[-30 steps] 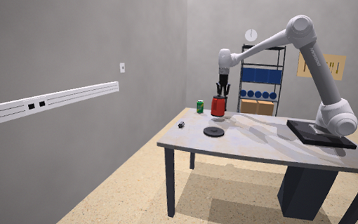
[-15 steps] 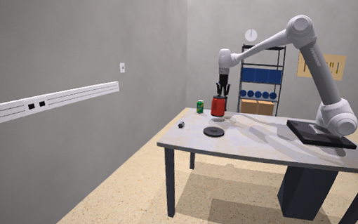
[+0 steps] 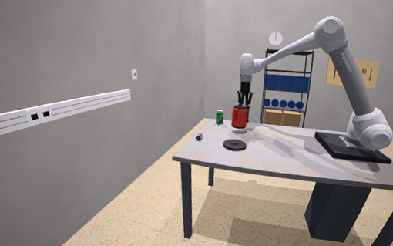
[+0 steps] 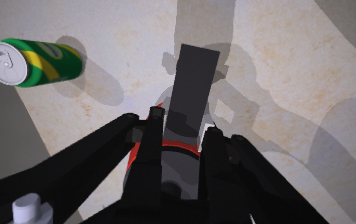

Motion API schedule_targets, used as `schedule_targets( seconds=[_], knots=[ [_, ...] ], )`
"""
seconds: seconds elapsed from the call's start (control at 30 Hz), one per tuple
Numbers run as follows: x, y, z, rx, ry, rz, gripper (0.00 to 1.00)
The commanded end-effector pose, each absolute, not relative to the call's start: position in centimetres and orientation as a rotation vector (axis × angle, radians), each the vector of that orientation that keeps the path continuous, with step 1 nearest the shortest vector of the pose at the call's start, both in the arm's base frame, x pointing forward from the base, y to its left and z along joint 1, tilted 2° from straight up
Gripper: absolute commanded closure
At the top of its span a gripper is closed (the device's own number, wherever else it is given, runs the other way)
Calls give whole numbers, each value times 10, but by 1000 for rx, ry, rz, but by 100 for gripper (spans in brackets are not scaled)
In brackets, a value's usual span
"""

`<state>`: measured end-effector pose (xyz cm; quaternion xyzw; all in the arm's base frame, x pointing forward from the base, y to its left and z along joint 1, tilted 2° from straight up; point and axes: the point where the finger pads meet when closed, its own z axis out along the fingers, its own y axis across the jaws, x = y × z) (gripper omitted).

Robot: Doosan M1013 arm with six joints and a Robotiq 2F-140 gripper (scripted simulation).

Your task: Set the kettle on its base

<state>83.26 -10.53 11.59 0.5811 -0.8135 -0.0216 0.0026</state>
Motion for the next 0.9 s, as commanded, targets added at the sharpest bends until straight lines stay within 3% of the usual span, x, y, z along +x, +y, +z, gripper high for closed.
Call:
schedule_targets(
  seconds=[0.0, 0.87],
  knots=[
    [833, -103, 117, 1824, -2552, -65, 90],
    [829, -67, 119, 1824, -2552, -65, 90]
  ],
)
